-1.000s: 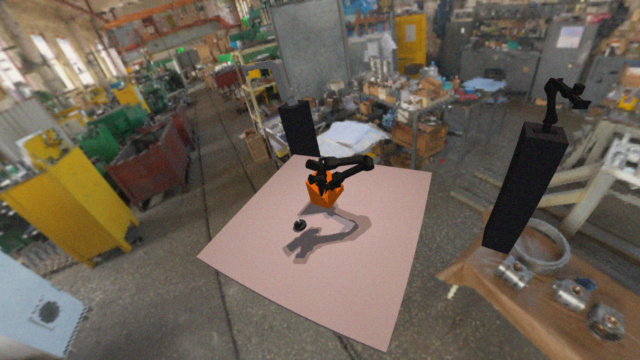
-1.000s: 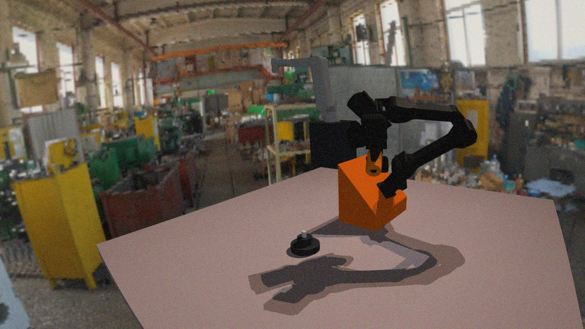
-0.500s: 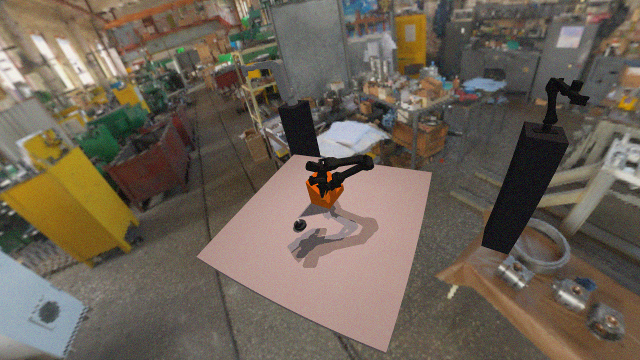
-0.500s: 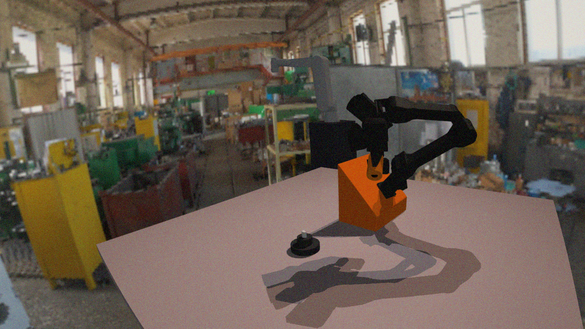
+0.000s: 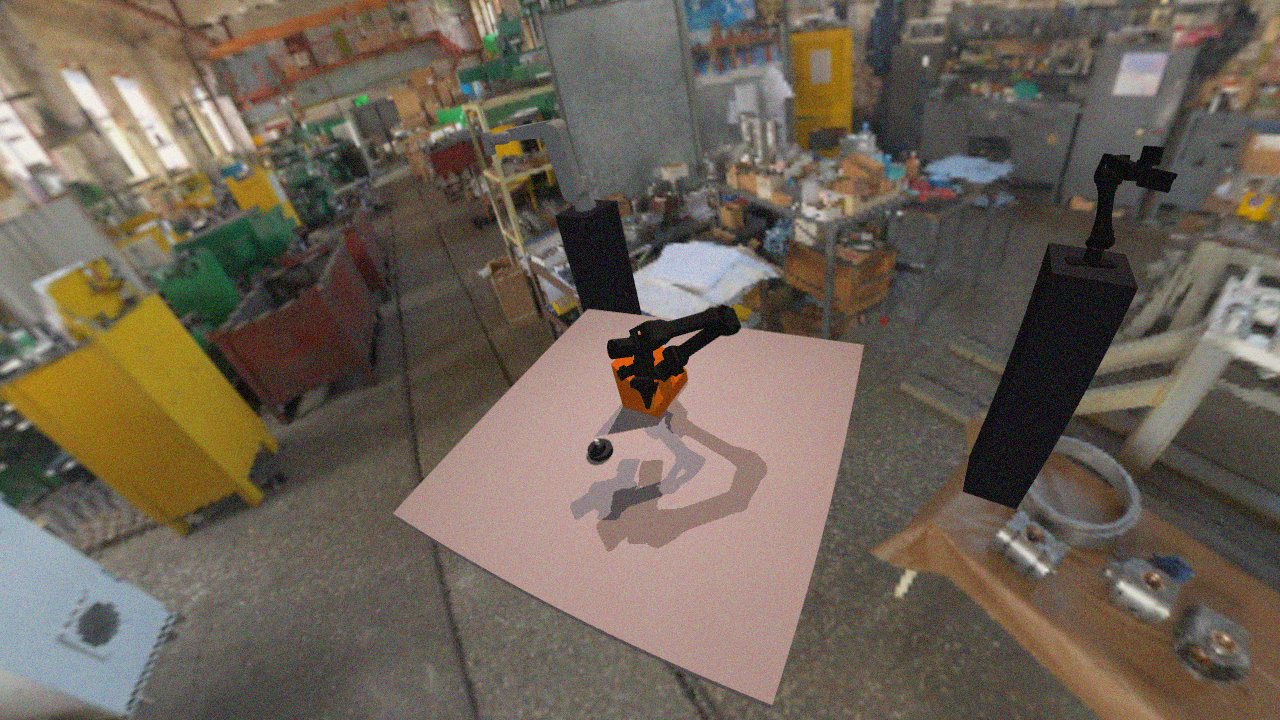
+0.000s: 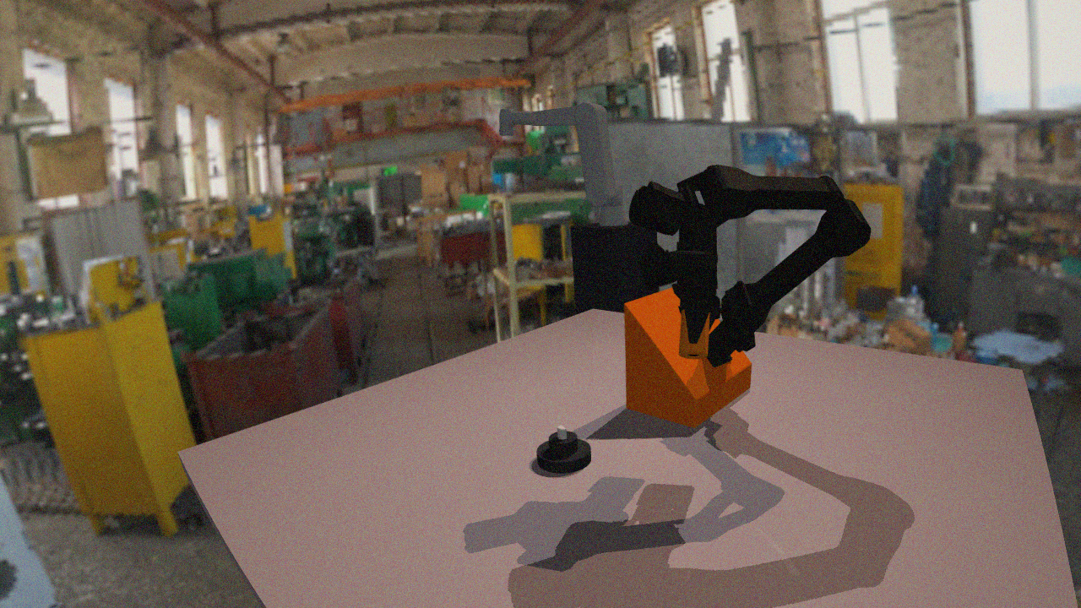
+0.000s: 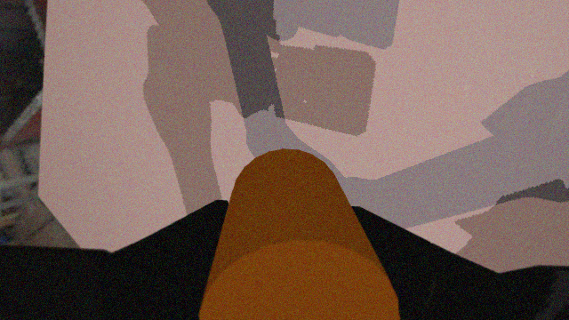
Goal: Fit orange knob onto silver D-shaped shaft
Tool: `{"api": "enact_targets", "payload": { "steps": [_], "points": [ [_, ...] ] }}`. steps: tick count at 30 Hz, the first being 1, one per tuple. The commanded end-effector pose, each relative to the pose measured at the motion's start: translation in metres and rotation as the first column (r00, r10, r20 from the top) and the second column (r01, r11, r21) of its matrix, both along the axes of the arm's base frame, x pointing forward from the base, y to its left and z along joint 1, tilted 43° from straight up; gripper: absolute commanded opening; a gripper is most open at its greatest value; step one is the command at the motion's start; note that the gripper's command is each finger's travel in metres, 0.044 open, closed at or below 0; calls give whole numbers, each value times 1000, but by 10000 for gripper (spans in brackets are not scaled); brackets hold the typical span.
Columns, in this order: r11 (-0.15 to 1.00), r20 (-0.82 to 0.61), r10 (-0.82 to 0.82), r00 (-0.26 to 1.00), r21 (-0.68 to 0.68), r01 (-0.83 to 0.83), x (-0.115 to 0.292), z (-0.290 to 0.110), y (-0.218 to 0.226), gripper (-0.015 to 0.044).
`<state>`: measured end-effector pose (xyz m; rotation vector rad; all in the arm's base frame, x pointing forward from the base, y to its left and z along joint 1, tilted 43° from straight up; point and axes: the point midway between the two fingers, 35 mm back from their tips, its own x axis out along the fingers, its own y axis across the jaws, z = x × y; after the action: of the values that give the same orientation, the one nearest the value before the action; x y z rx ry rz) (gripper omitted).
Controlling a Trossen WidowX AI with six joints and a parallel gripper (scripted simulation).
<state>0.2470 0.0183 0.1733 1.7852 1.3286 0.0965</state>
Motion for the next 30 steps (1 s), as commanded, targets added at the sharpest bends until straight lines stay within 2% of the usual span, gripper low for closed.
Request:
{"api": "enact_targets", "payload": {
  "steps": [1,19,30],
  "points": [
    [994,-73,81,994,-62,-85,3,-5,8,0],
    [888,-372,294,880,-234,-395,11,-27,40,0],
    [881,-380,294,877,-248,-404,16,-54,62,0]
  ]
}}
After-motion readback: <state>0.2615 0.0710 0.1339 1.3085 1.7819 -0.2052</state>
